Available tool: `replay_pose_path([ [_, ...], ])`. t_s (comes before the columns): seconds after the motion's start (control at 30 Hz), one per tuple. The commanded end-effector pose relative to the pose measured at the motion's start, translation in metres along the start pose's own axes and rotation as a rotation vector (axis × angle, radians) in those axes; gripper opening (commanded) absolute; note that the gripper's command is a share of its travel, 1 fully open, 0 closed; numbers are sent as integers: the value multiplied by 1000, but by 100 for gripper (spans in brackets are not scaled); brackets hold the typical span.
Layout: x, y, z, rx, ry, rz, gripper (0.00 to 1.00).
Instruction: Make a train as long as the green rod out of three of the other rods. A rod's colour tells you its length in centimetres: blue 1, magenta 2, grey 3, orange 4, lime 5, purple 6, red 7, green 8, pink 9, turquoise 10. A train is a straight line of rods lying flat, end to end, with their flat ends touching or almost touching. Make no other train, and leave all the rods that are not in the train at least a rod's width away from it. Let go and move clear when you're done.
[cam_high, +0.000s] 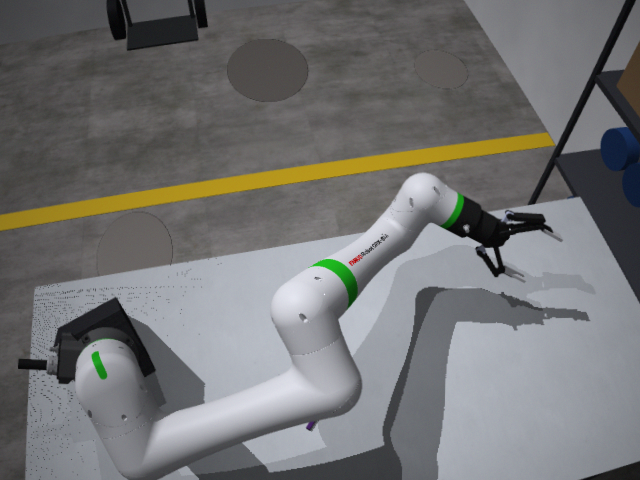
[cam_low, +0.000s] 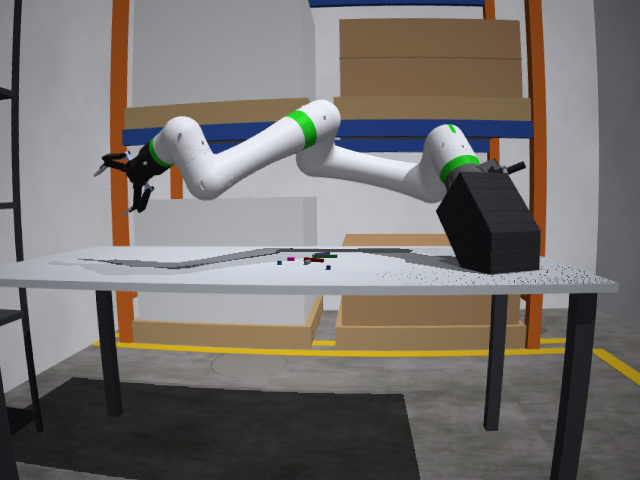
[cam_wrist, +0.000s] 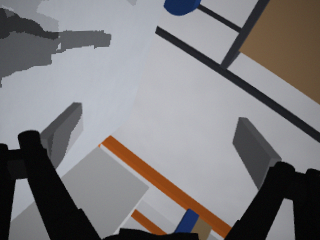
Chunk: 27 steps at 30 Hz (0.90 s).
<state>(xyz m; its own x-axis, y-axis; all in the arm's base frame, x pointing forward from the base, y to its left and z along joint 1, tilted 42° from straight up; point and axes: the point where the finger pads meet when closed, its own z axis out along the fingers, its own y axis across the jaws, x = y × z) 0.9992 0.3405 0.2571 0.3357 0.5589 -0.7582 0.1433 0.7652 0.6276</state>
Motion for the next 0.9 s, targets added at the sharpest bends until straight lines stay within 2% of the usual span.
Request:
replay_pose_path([
  [0.0, 0, 0, 0, 0, 0, 0, 100],
  [0.63, -1, -1, -1, 8, 5, 14, 100],
  [0.7, -3, -6, -5, 34, 19, 56, 100],
  [0.87, -12, -35, -27, 159, 68, 242, 100],
])
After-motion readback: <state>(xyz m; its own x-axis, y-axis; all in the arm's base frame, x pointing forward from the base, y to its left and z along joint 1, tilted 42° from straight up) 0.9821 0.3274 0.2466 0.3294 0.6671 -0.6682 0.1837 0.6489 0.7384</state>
